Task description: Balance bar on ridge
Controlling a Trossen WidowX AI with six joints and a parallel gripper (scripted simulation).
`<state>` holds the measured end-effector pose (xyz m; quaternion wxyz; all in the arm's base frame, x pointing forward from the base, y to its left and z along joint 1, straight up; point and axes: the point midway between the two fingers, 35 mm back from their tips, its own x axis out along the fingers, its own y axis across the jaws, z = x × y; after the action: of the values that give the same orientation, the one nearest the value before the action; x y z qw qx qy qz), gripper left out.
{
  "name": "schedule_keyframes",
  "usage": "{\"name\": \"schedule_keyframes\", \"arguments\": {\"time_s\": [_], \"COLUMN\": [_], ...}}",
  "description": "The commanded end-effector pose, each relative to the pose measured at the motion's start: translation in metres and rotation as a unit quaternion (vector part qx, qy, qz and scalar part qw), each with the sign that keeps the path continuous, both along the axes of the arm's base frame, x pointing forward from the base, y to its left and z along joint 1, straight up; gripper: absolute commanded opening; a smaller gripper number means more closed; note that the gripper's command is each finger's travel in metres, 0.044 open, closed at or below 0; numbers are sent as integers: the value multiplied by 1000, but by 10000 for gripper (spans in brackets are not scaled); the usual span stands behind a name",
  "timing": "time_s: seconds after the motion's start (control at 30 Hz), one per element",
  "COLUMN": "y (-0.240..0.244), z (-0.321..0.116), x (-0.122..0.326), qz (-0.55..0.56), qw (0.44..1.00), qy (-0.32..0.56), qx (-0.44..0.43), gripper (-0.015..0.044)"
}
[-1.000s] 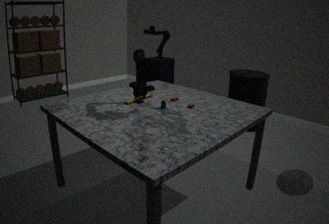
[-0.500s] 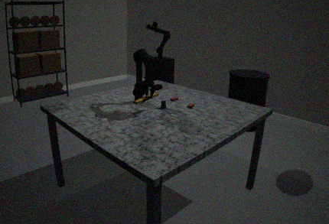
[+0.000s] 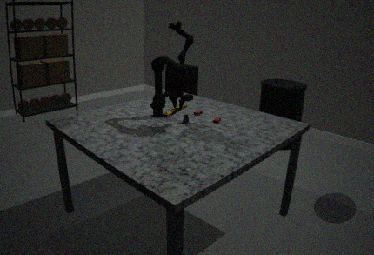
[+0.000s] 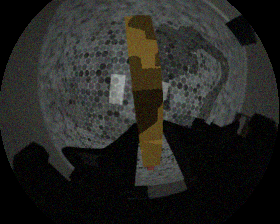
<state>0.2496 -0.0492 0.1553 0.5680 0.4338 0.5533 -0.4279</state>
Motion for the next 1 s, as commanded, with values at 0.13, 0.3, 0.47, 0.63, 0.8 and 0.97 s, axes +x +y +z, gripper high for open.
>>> {"name": "schedule_keyframes", "arguments": {"time_s": [0.13,0.3,0.47,0.63,0.8,0.97], "y": [31,51,70,89,107,114], "z": [2,2,2,2,2,1], "x": [0,-2,-6,-11,-18,-23], "qz": [20,35,50,64,79,86], "qw": [1000,999,999,998,997,996], "qy": [-3,-3,-2,-2,-2,-2], "qx": [2,2,3,4,4,5], "gripper": [0,0,0,0,0,0]}}
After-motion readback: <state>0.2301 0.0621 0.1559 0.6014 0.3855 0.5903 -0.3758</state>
